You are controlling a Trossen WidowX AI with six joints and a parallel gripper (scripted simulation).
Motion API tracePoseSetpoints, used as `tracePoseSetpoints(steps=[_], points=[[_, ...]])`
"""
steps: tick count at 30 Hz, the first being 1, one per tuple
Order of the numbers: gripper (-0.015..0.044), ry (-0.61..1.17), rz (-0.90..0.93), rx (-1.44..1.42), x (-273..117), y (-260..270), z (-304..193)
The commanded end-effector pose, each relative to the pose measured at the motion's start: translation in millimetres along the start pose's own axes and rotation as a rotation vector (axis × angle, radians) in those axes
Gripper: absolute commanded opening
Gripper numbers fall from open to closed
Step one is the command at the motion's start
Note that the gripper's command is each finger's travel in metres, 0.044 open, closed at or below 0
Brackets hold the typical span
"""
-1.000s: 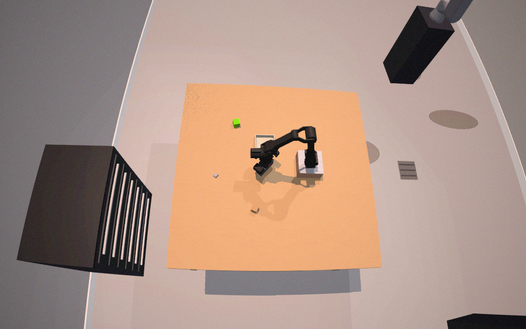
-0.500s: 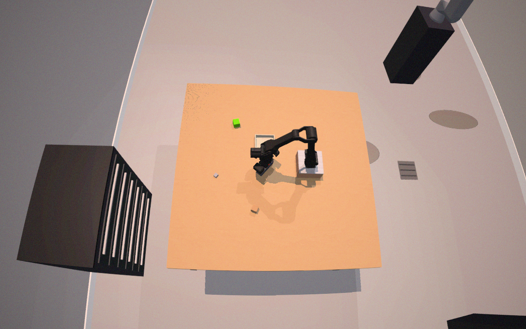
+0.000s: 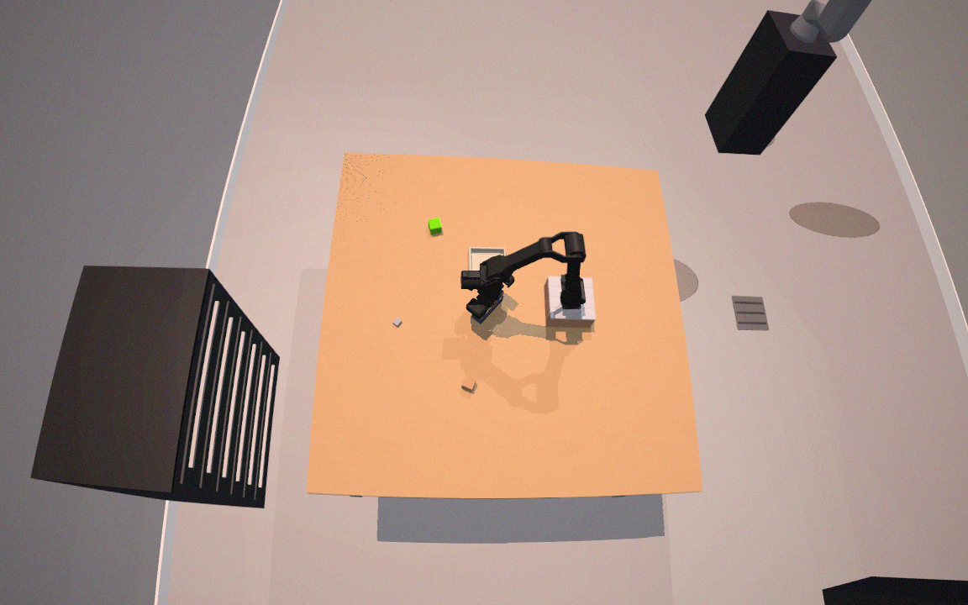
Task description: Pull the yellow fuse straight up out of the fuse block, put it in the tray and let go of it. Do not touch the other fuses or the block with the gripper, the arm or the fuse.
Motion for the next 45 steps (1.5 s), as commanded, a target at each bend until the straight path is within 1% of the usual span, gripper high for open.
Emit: tracePoseSetpoints(steps=[1, 45], points=[[0.0, 0.0, 0.001, 0.0, -2, 0, 0], [0.0, 0.002, 0.001, -0.002, -23, 0, -1]])
Point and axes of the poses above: the point midway between the two fingers, 35 mm back from their tips, its own x axis out along the fingers, its own y axis across the jaws, z = x × y, the point moved 1 cm from there along -x, back along the fingers, and after that the axes turned 7 degrees about x, right-handed, at the moved point
